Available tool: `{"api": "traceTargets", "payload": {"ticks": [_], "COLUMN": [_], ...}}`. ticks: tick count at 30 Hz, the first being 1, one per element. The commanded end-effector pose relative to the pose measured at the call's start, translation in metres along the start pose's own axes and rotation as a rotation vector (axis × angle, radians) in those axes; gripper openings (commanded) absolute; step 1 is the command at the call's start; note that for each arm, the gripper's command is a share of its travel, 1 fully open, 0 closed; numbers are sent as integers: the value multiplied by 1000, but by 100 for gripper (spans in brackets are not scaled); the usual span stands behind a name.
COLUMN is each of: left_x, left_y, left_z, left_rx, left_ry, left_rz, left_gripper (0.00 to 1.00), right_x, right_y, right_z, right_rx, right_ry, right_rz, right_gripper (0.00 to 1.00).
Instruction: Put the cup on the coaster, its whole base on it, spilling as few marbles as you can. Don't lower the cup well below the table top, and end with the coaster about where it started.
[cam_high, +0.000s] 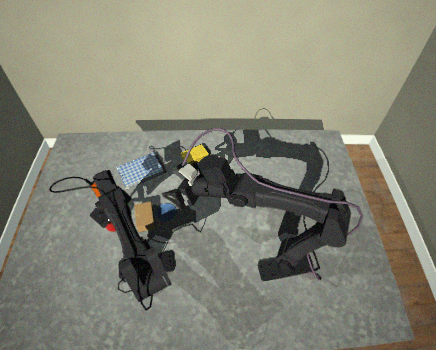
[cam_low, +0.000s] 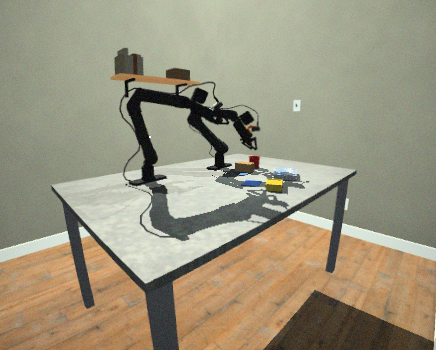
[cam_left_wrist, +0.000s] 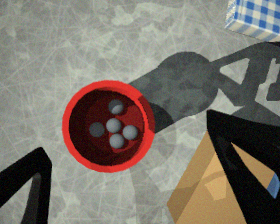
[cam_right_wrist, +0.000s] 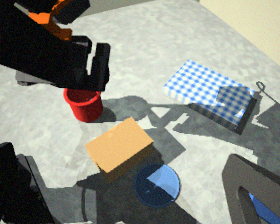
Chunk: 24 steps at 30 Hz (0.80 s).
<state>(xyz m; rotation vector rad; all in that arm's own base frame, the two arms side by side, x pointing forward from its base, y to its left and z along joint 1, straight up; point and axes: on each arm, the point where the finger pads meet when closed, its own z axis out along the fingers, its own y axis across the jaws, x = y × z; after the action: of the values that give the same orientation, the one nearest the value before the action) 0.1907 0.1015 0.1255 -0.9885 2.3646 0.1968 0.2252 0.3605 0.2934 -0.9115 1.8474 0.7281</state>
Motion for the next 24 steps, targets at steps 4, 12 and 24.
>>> {"api": "traceTargets", "payload": {"ticks": [4,12,24], "left_x": [11,11,8], "left_y": [25,26,23], "left_z": [2,2,0], "left_rx": [-45,-49,-35], "left_ry": [23,22,62], "left_rz": [37,20,215], "left_gripper": [100,100,100], "right_x": [11,12,18], "right_y": [67,76,74], "right_z": [-29,-35,-31], "right_rx": [-178,-195,-191], "right_ry": [-35,-41,-19], "right_rz": [-64,-75,-71], "right_gripper": [100,100,100]}}
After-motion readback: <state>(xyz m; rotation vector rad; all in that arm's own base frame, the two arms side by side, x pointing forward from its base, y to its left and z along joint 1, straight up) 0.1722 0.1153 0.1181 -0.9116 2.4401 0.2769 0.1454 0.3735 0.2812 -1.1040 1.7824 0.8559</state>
